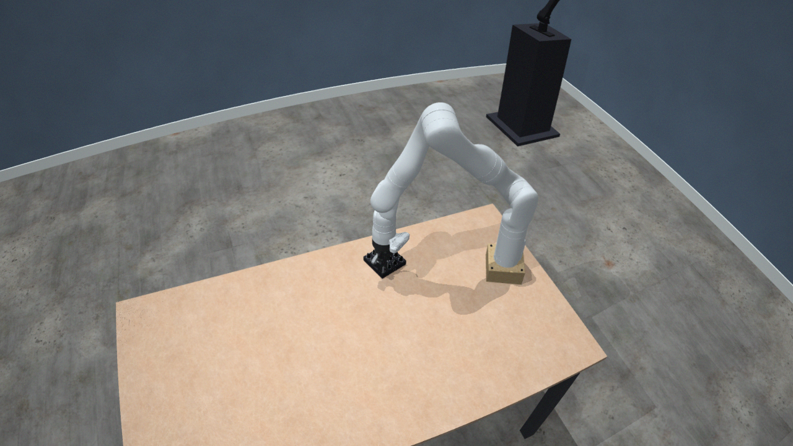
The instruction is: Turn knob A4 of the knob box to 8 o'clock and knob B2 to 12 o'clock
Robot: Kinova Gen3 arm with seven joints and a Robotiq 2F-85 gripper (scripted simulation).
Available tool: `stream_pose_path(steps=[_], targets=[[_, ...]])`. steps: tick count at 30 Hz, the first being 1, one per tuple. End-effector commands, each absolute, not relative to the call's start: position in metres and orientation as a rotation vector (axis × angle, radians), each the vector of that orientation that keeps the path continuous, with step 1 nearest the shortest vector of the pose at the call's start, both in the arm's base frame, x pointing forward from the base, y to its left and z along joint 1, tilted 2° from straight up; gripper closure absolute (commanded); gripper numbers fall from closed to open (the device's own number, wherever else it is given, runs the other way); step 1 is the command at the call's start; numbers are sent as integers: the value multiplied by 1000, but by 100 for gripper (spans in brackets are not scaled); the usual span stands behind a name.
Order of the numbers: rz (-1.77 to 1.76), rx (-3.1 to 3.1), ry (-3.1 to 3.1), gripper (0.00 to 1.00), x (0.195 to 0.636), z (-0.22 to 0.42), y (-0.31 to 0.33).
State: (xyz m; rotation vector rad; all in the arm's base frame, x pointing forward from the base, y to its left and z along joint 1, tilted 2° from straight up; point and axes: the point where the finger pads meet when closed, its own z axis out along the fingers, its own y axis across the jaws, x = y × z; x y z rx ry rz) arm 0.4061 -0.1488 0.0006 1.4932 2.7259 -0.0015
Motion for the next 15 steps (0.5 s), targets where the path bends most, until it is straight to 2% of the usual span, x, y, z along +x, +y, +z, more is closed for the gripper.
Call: stream_pose_path(steps=[1,10,11,15], targets=[[-1,1493,2725,81,406,1,-149],[-1,1493,2725,81,406,1,-149],[-1,1493,2725,92,406,1,-149],[-1,1493,2725,92,406,1,-149]])
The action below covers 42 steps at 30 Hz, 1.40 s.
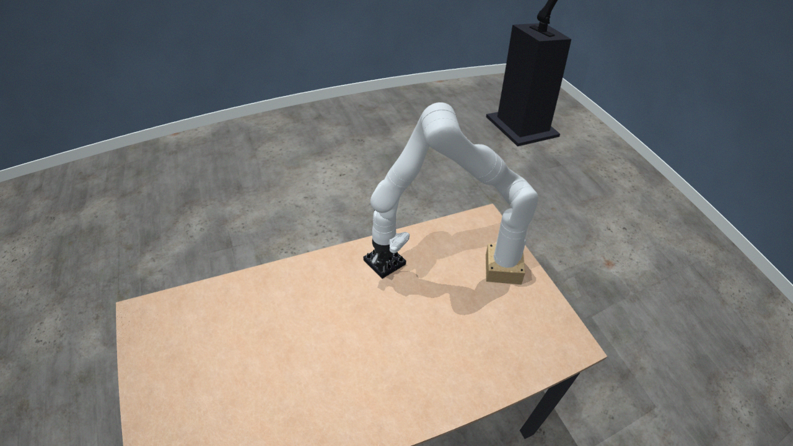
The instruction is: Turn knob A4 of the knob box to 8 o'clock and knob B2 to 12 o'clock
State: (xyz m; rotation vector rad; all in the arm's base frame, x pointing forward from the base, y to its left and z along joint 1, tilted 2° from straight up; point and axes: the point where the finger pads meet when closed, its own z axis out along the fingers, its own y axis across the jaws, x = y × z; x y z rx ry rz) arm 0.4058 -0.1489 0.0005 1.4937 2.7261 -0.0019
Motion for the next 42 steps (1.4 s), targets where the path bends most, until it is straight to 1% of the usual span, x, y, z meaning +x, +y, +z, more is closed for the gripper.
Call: stream_pose_path(steps=[1,31,42], targets=[[-1,1493,2725,92,406,1,-149],[-2,1489,2728,92,406,1,-149],[-4,1372,2788,92,406,1,-149]])
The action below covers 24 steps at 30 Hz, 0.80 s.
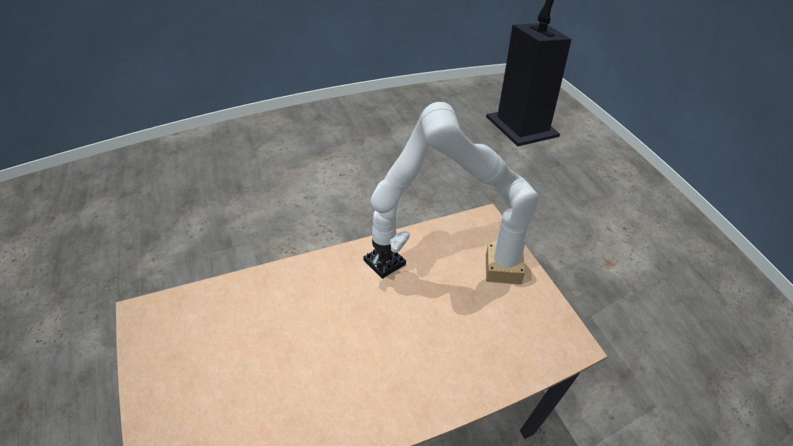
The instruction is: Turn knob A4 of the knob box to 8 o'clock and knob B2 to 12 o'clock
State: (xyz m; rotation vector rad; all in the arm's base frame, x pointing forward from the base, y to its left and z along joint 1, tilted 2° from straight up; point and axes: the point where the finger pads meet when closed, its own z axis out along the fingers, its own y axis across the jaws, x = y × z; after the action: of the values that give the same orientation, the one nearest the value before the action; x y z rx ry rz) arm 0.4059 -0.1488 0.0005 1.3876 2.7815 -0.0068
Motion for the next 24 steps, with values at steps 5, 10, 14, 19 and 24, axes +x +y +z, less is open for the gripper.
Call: stream_pose_path(steps=[5,10,14,19,24], targets=[[-5,1305,2820,92,406,1,-149],[-8,1159,2883,92,406,1,-149],[-10,1018,2936,92,406,1,-149],[-14,822,2998,92,406,1,-149],[-16,700,3029,92,406,1,-149]])
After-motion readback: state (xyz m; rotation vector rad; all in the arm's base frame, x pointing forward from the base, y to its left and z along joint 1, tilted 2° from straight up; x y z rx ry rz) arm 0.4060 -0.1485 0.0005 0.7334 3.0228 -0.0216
